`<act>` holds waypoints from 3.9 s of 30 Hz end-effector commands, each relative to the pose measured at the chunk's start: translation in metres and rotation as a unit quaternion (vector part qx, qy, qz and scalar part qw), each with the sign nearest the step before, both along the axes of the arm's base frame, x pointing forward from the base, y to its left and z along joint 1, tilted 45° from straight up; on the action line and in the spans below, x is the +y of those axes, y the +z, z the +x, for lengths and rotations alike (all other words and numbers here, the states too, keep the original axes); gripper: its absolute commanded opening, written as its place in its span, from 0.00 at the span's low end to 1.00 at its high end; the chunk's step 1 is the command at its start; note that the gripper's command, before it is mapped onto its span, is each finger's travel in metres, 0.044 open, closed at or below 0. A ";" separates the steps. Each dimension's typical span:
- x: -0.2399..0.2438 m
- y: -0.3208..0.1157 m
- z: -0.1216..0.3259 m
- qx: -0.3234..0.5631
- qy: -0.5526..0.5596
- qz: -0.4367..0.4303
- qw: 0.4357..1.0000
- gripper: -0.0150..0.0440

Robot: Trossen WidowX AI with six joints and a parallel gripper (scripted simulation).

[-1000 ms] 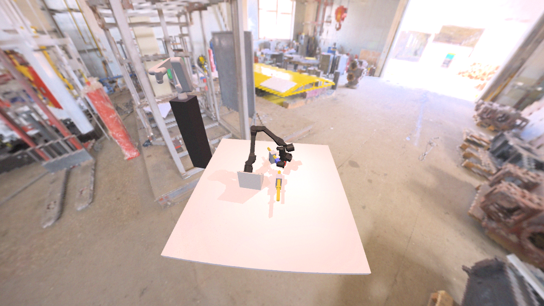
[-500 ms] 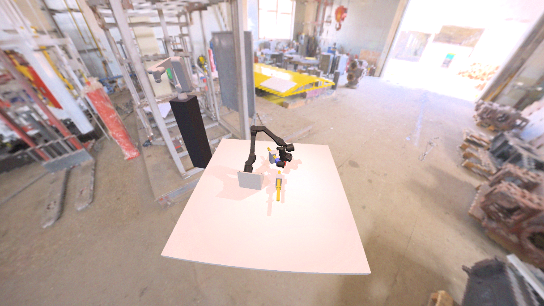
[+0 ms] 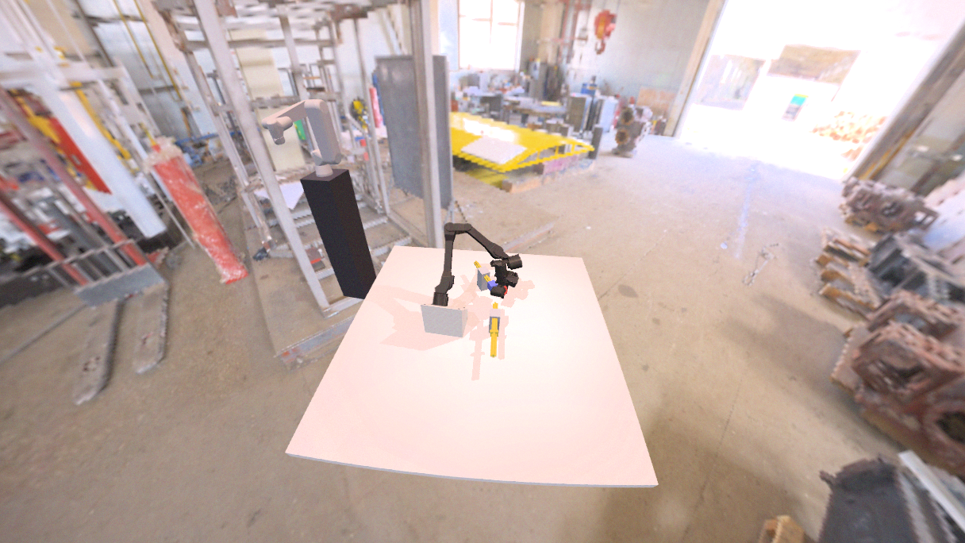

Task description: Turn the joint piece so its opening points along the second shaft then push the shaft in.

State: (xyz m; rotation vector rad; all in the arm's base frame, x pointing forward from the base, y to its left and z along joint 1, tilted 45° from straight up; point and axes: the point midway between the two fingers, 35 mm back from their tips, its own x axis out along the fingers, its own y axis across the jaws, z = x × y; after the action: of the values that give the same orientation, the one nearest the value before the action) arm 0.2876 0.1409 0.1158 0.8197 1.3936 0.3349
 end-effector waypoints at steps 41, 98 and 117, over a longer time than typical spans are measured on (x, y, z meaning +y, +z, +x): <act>-0.007 -0.019 -0.007 0.202 -0.093 0.035 0.974 0.25; -0.010 -0.040 -0.034 0.480 -0.262 0.162 0.821 0.25; -0.010 -0.041 -0.034 0.480 -0.262 0.162 0.822 0.25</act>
State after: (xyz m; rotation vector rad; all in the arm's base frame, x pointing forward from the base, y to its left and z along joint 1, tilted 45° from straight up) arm 0.2537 0.1304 0.0753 1.7575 1.9564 -0.3493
